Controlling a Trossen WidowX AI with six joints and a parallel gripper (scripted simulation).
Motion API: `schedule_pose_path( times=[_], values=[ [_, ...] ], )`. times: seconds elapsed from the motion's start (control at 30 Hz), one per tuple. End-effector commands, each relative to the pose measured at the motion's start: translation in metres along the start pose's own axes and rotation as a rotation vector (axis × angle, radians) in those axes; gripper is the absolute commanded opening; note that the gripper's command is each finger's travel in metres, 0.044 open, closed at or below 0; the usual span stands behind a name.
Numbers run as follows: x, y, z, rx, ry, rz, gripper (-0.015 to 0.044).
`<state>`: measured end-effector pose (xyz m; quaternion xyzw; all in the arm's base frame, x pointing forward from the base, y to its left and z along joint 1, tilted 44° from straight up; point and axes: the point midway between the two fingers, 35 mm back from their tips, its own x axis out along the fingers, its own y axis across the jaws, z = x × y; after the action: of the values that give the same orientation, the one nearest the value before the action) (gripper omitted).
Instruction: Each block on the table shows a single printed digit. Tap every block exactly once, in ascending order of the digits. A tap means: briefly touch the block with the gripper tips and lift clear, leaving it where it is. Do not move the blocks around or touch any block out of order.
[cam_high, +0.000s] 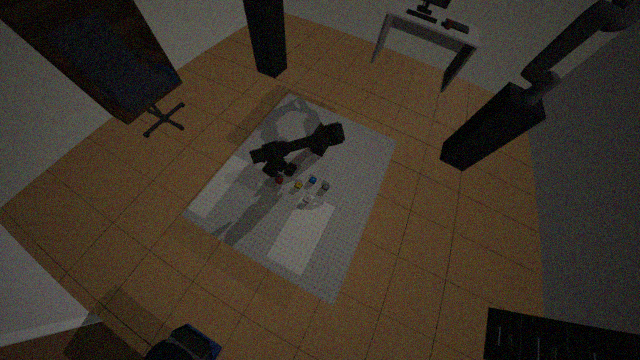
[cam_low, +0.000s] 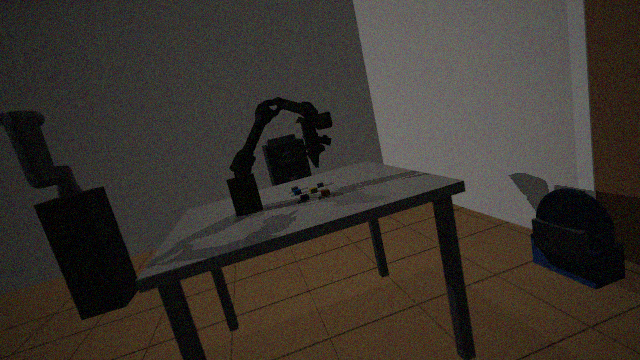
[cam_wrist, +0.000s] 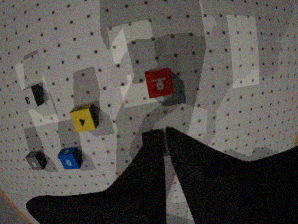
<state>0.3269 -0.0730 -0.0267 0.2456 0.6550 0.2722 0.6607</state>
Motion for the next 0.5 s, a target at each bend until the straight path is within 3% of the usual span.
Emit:
schedule_pose_path(
  times=[0.0,0.07,0.2,0.47],
  values=[
    [0.0,-0.008,0.003,-0.022,-0.004,-0.005,0.002],
    [0.014,-0.009,0.005,-0.022,-0.005,-0.005,0.002],
    [0.078,-0.008,0.004,-0.023,-0.005,-0.001,0.002],
    [0.084,-0.007,0.004,-0.023,-0.005,0.0,0.002]
  ],
)
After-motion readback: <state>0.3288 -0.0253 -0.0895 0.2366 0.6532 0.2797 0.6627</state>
